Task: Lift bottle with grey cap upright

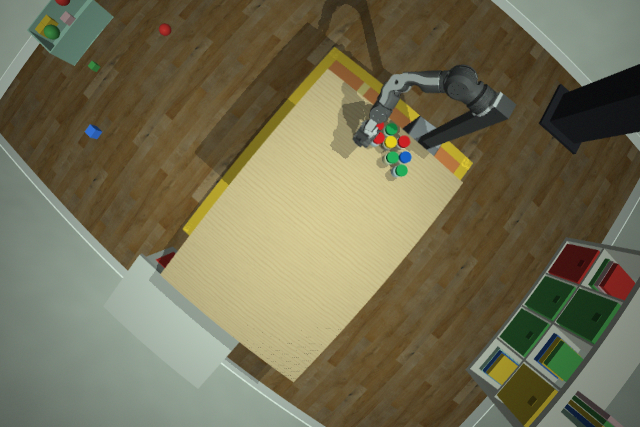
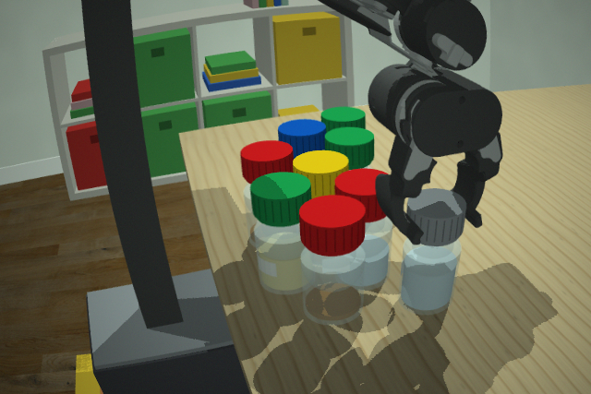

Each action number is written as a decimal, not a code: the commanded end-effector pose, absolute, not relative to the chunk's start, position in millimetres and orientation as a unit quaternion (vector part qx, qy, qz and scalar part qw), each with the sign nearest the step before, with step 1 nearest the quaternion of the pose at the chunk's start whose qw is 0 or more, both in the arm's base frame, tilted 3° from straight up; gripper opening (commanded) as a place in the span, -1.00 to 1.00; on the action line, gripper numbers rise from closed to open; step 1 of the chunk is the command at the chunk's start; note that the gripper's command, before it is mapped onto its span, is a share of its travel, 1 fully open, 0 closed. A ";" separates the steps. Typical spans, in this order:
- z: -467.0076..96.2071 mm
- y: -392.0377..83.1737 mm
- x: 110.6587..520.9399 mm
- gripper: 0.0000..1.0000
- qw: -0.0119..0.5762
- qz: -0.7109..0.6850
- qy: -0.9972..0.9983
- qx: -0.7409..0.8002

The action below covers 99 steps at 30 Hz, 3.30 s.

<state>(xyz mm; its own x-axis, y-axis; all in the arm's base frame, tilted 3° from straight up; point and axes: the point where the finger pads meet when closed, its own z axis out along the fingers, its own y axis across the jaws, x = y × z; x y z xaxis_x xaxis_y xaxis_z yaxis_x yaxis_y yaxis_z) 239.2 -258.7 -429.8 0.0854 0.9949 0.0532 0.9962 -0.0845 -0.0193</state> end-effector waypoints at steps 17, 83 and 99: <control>-409.2 -260.2 240.0 -1.00 0.024 -0.013 -0.676 -0.736; -370.2 -262.3 239.5 -1.00 0.025 -0.013 -0.676 -0.736; -370.2 -262.3 239.5 -1.00 0.025 -0.013 -0.676 -0.736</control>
